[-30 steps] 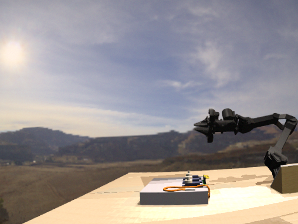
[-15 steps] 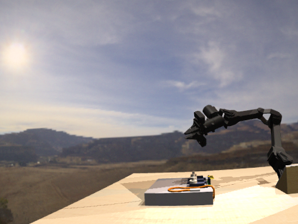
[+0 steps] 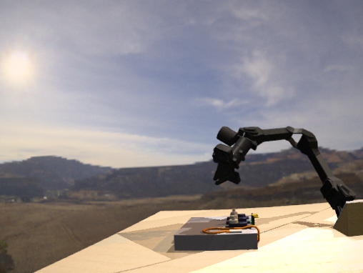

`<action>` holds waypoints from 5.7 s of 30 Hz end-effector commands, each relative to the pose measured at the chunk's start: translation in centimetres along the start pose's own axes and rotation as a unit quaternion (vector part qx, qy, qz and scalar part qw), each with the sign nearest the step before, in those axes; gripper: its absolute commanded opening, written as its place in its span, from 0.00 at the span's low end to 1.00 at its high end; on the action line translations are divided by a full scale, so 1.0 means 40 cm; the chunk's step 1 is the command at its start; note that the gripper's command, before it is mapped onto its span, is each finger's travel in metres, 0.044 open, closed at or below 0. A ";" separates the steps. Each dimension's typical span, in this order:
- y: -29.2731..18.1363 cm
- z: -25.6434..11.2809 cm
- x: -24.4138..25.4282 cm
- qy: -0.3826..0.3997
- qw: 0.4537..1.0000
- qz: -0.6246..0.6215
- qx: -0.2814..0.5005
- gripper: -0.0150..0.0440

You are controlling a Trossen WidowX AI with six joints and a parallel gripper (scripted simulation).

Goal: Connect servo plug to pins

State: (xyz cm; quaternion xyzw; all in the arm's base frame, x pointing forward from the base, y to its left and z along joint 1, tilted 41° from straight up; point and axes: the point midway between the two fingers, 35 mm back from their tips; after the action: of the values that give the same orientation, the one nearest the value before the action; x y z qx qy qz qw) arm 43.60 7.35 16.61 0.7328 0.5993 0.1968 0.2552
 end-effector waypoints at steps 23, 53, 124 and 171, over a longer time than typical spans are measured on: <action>-0.337 0.268 0.149 -0.289 0.906 -0.164 0.261 0.45; -0.375 0.336 0.089 -0.292 0.905 -0.166 0.261 0.45; -0.335 0.067 0.063 -0.064 0.601 -0.698 0.385 0.25; -0.447 -0.109 -0.125 0.240 -0.094 -0.913 0.314 0.25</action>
State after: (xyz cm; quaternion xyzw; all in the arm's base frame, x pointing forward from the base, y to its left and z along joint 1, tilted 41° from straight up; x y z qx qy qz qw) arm 26.99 6.24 9.18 0.5347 -0.7712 0.2805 0.2020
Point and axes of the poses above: the point midway between the two fingers, 35 mm back from their tips, its own z axis out along the fingers, its own x axis across the jaws, y = z × x, and after that the axes turned 1 degree about z, right-handed
